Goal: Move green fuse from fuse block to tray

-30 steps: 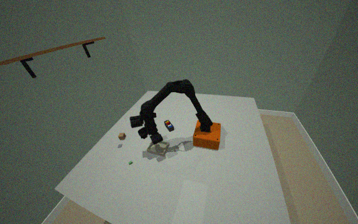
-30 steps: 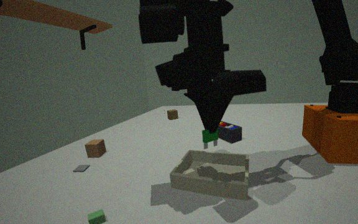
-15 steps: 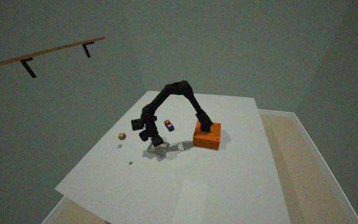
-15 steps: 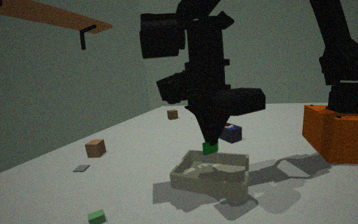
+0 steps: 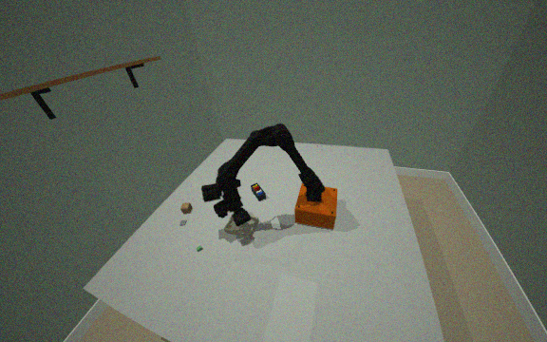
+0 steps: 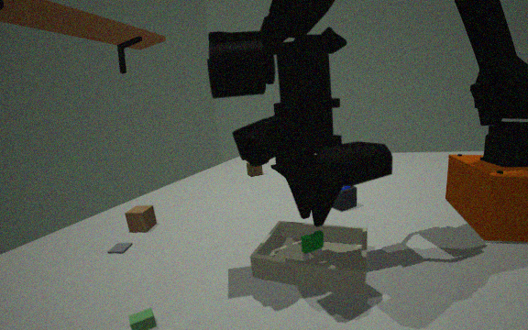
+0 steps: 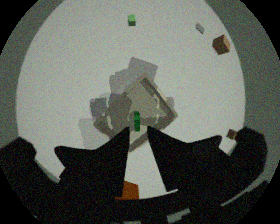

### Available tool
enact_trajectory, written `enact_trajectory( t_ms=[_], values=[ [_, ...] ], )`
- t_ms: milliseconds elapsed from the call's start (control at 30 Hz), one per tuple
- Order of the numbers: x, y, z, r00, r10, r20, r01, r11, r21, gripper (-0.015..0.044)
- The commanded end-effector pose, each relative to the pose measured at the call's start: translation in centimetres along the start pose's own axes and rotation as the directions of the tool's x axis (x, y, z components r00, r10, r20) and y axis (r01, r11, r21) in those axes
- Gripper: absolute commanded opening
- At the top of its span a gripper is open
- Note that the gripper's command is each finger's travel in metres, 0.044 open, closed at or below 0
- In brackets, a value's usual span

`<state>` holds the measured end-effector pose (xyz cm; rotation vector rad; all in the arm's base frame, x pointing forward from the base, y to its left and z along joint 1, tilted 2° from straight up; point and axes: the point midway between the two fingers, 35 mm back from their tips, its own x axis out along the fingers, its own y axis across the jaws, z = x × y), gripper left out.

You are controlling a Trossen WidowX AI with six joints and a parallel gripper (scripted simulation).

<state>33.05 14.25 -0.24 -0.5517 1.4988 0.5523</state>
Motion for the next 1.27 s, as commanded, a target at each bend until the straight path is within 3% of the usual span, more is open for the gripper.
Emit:
enact_trajectory(
  t_ms=[0, 167, 300, 1233],
  values=[
    [-0.1, 0.0, 0.0, 1.0, -0.001, 0.001, 0.001, 1.0, 0.0, 0.021],
    [-0.4, 0.0, 0.0, 1.0, 0.0, 0.001, 0.0, 1.0, 0.0, 0.033],
    [-3.7, 0.1, 0.0, 1.0, 0.004, -0.003, -0.004, 1.0, 0.003, 0.033],
    [-3.7, 0.0, 0.0, 1.0, 0.001, -0.003, -0.001, 1.0, 0.0, 0.033]
  ],
)
